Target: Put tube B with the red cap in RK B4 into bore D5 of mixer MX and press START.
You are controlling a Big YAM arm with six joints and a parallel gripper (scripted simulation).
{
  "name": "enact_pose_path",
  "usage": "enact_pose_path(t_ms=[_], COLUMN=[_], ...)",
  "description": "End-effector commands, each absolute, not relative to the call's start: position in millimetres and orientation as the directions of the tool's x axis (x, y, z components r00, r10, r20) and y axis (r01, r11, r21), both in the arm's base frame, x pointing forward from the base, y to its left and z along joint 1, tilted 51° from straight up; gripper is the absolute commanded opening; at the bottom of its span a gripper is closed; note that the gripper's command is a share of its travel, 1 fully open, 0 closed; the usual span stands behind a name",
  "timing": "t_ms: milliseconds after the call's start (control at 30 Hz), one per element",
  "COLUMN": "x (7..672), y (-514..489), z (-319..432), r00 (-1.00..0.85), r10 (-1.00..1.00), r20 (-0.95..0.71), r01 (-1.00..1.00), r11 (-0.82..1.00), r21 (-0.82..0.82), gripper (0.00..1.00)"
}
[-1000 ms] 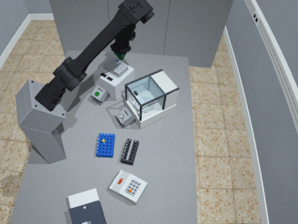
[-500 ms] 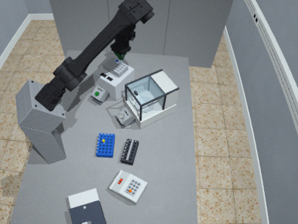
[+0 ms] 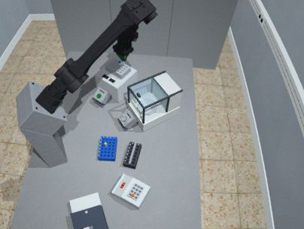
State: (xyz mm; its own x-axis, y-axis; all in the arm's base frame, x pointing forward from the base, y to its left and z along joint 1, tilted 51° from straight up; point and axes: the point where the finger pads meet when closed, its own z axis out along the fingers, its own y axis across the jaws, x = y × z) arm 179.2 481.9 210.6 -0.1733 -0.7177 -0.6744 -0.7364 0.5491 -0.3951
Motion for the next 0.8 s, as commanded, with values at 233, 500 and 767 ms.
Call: enact_pose_path(t_ms=[233,500,767], x=[171.0,170.7,171.1], y=[488.9,488.1,489.4], z=[202.4,201.1,203.4], r00=[-0.168,-0.169,-0.169], r10=[-0.722,-0.723,-0.72], r20=[-0.671,-0.67,-0.673], r01=[-0.743,-0.743,-0.742], r11=[0.541,0.54,0.542], r21=[-0.395,-0.396,-0.394], gripper=[0.09,0.09,0.09])
